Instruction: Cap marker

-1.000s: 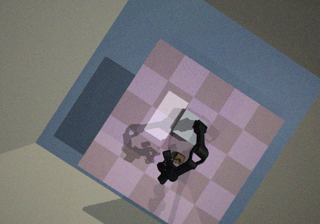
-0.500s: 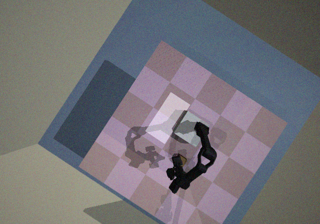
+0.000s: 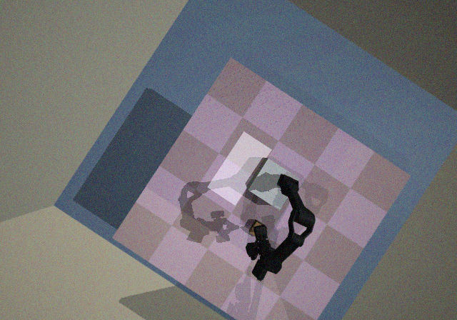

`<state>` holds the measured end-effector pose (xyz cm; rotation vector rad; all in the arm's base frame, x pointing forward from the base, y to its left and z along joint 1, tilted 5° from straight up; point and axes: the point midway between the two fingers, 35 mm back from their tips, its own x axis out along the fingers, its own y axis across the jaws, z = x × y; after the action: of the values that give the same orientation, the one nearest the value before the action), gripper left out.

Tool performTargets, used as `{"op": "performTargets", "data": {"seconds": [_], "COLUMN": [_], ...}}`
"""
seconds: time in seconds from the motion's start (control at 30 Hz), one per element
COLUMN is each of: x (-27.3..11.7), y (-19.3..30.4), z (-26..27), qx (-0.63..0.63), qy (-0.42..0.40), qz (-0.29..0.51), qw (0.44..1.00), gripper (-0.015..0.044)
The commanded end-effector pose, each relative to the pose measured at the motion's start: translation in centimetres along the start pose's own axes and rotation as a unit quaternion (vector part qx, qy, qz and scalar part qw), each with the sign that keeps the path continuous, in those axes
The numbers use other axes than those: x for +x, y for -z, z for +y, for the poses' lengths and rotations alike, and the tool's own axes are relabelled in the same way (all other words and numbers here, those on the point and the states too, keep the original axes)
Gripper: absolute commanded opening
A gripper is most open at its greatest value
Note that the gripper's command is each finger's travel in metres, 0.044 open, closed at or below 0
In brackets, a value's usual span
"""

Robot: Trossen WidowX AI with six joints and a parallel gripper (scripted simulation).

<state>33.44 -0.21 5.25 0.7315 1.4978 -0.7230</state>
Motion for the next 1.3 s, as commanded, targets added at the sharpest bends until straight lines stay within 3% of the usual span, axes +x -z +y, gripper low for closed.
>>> {"op": "performTargets", "data": {"seconds": [0.0,1.27], "x": [0.3,5.5], "y": [0.1,0.1], "z": [-0.1,-0.1], "qx": [0.004,0.004], "qy": [0.0,0.0], "qz": [0.002,0.002], "qw": [1.0,1.0], "gripper": [0.0,0.0]}}
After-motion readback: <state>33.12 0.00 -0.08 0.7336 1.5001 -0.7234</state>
